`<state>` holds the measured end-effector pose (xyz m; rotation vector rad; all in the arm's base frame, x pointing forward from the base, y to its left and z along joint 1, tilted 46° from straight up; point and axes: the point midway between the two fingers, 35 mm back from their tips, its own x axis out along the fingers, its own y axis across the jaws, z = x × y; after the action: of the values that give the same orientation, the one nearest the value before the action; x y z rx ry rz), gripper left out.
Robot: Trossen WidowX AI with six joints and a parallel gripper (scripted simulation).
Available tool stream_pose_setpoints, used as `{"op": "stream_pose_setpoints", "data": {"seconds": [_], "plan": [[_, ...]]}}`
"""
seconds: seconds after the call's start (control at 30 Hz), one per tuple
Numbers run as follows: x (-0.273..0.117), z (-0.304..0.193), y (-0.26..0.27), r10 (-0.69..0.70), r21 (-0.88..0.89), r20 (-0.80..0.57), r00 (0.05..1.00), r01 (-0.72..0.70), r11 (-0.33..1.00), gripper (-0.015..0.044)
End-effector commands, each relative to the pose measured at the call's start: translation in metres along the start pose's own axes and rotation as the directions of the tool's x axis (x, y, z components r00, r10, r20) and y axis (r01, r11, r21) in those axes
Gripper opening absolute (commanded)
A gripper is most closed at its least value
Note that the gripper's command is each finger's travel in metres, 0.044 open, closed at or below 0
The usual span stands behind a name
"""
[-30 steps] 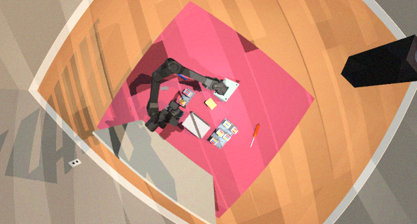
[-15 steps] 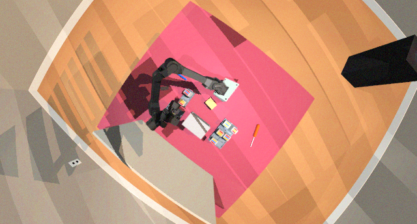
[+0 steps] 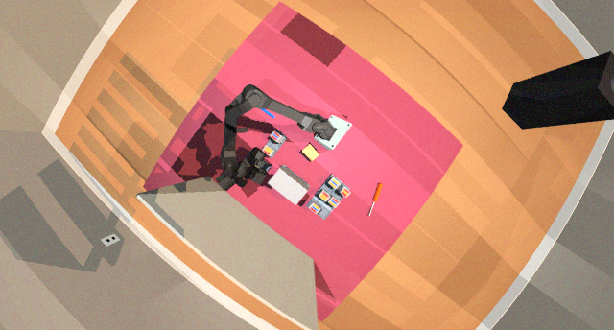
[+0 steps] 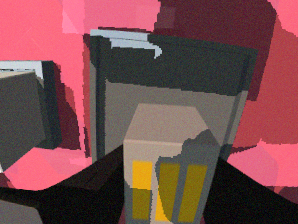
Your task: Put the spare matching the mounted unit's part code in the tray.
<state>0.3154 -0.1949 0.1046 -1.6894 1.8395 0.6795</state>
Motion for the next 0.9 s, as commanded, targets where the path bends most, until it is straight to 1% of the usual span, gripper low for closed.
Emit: {"op": "stream_pose_setpoints", "data": {"seconds": [0.0,0.5,0.57,0.7,0.77,0.87], "plan": [[-0.001,0.000,0.000,-0.001,0.000,0.000,1.000,0.001,1.000,0.0053],[-0.003,0.000,-0.001,-0.001,0.000,0.001,1.000,0.001,1.000,0.0440],[-0.026,0.001,-0.004,-0.001,-0.001,0.005,1.000,0.001,1.000,0.0440],[-0.095,0.001,-0.001,-0.001,-0.005,0.002,1.000,0.001,1.000,0.0440],[-0.106,0.001,0.001,-0.001,-0.006,-0.001,1.000,0.001,1.000,0.0440],[-0.106,0.001,0.001,-0.001,-0.006,-0.001,1.000,0.001,1.000,0.0440]]}}
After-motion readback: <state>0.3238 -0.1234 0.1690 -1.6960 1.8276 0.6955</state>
